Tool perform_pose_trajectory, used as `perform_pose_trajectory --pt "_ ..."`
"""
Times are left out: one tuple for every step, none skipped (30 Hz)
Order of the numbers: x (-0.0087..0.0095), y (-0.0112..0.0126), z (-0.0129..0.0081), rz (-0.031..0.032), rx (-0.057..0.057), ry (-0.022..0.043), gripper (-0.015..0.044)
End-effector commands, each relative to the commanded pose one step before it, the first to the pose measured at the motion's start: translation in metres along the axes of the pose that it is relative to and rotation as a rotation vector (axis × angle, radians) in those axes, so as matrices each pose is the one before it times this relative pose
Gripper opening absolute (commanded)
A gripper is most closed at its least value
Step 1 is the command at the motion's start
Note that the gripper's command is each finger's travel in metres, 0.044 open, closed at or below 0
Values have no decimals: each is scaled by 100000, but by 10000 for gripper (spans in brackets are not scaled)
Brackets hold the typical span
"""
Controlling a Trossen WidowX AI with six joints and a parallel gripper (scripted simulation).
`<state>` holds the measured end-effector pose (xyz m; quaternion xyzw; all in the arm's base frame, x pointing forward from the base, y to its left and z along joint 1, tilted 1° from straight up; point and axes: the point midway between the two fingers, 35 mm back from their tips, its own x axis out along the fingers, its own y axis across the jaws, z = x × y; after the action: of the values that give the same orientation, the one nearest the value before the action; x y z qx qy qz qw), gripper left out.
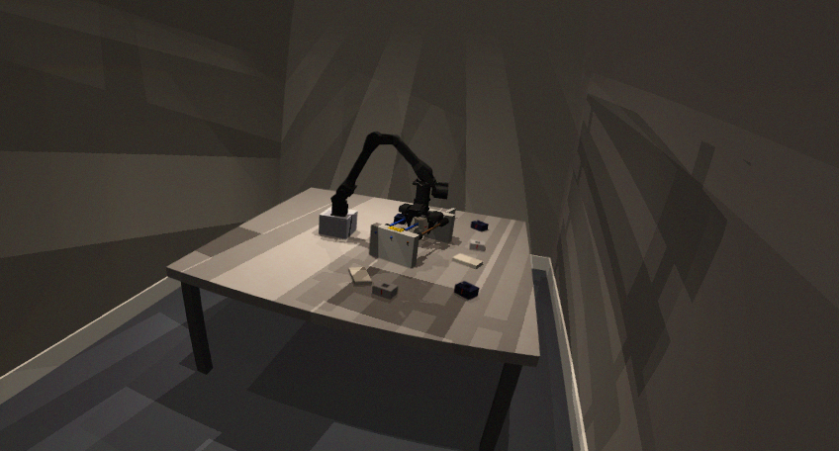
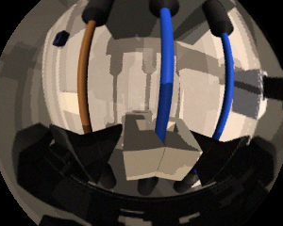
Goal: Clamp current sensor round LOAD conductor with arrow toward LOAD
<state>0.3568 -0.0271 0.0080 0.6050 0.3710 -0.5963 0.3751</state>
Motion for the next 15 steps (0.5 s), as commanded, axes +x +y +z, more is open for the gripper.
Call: perform_pose_trajectory --pt "-89 43 -17 191 -2 76 420" --pt "0 0 0 0 0 0 413" --pt "0 0 0 0 0 0 407" --pt "0 0 0 0 0 0 400" --pt "0 0 0 0 0 0 393" --pt "0 0 0 0 0 0 387" --pt "0 0 0 0 0 0 380" --pt "0 0 0 0 0 0 373" --pt "0 0 0 0 0 0 367" --pt "0 0 0 0 0 0 360" --pt "0 0 0 0 0 0 353" --pt "0 0 0 0 0 0 347" --pt "0 0 0 0 0 0 340" --pt "0 0 0 0 0 0 333" --pt "0 0 0 0 0 0 327"
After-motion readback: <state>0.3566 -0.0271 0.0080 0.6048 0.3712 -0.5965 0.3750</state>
